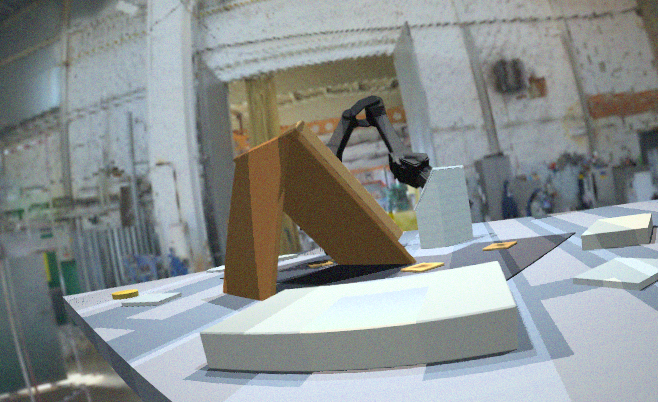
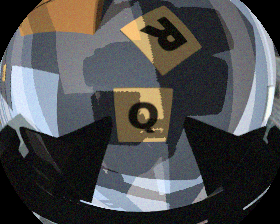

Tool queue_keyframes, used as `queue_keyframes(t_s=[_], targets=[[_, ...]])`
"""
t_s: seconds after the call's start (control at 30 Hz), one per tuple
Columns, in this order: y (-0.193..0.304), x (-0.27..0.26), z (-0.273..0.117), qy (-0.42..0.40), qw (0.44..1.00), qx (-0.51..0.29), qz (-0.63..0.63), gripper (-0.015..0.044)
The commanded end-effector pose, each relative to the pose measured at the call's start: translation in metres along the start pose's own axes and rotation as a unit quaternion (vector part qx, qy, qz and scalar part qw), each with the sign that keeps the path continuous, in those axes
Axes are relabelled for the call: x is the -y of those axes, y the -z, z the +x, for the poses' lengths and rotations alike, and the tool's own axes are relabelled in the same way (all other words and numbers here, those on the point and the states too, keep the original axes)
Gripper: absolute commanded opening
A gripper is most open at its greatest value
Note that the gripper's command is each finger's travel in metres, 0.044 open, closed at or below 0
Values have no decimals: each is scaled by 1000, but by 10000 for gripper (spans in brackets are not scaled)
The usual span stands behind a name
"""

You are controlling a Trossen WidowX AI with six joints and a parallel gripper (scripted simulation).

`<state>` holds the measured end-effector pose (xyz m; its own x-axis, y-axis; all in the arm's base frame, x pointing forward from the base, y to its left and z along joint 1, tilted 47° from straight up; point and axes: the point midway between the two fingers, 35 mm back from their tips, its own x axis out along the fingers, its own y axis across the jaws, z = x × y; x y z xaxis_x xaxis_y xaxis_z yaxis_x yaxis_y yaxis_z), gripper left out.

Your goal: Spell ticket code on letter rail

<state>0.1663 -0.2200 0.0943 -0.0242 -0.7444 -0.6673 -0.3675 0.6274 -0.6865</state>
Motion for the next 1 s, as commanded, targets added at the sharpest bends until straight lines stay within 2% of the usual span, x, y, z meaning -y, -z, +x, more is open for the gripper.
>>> queue_keyframes(t_s=[0.0, 0.97], targets=[[1, -5, 9, -6, 1000, -2, -5, 340], [1, -5, 13, -6, 1000, -3, -5, 340]])
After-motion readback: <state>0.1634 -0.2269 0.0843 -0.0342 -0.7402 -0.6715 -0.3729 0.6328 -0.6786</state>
